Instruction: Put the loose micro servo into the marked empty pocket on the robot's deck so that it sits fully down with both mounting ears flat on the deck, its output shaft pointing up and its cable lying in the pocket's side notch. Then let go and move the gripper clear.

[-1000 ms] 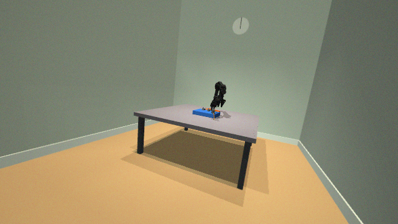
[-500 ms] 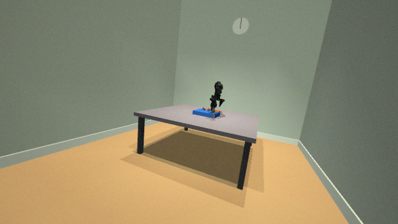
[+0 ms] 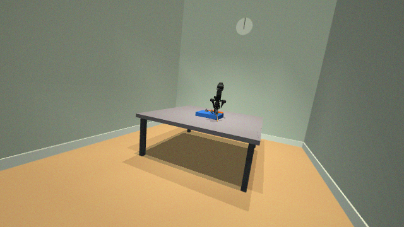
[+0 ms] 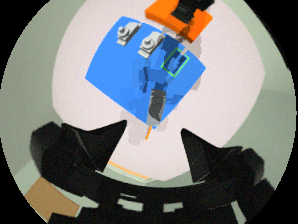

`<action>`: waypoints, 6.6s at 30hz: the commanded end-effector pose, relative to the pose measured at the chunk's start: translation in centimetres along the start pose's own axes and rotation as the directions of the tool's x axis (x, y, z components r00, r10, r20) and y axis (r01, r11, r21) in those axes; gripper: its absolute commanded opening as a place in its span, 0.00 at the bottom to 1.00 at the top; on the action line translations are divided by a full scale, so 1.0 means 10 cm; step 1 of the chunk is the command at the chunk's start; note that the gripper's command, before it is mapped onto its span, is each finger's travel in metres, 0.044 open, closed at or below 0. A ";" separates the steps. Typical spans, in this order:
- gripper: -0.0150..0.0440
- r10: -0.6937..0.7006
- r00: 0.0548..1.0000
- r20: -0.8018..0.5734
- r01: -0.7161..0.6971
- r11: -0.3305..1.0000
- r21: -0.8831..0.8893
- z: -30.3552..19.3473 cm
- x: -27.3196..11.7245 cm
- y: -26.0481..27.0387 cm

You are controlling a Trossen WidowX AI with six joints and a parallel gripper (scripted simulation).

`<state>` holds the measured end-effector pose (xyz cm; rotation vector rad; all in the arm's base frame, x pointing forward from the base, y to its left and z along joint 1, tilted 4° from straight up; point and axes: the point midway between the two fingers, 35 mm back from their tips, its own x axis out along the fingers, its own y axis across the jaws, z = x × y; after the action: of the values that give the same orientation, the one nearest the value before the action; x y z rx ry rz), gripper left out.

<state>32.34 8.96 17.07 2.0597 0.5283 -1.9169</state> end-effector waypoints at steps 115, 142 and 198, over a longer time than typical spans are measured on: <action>0.25 -0.002 1.000 0.000 0.002 0.746 -0.665 0.50 0.15 0.10; 0.25 -0.002 1.000 0.000 0.000 -0.098 -0.995 0.51 0.15 0.10; 0.25 -0.006 1.000 0.007 -0.002 -0.872 -0.490 1.25 0.15 -0.32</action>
<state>21.19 6.38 14.67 0.0974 1.5310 0.0255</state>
